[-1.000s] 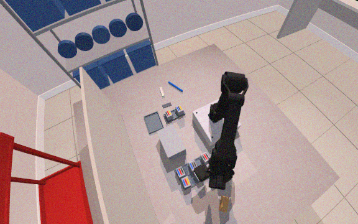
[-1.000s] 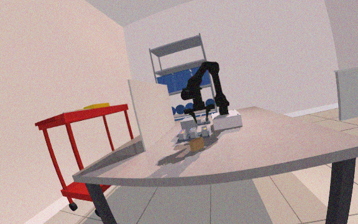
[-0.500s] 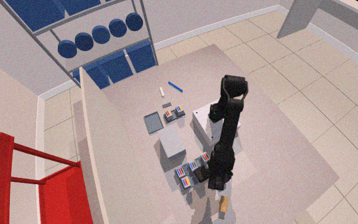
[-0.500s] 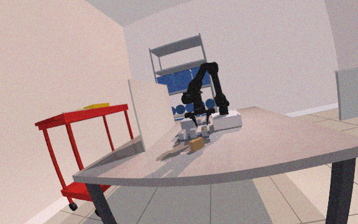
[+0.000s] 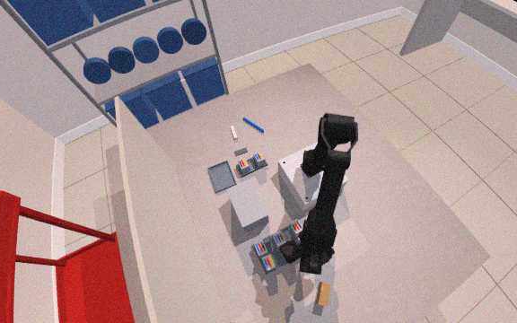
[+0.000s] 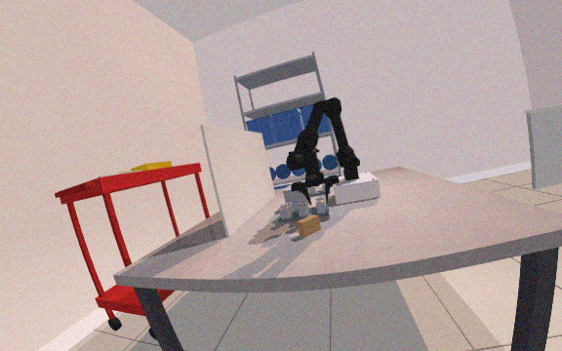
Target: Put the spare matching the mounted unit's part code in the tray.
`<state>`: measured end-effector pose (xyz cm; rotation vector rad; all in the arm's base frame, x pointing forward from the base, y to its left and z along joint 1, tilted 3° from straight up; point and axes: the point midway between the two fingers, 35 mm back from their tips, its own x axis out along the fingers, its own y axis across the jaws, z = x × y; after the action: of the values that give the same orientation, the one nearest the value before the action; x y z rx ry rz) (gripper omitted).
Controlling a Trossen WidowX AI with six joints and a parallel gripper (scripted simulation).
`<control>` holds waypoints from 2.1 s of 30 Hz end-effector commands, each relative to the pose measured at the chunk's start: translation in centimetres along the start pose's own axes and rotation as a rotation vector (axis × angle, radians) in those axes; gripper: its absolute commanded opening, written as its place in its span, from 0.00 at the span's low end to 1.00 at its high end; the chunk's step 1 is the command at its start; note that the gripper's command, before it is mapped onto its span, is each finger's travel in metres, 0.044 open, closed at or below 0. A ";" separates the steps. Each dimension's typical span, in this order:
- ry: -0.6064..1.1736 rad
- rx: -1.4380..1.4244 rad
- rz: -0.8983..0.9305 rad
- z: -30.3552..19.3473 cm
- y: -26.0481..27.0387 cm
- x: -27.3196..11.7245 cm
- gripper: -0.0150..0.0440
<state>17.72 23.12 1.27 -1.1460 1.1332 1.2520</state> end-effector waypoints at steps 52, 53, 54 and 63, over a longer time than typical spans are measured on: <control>0.016 0.004 0.005 -0.8 0.5 3.1 0.76; 0.016 0.004 0.005 -0.8 0.5 3.1 0.76; 0.016 0.004 0.005 -0.8 0.5 3.1 0.76; 0.016 0.004 0.005 -0.8 0.5 3.1 0.76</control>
<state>17.31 22.78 -1.73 -1.1500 1.1461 1.2525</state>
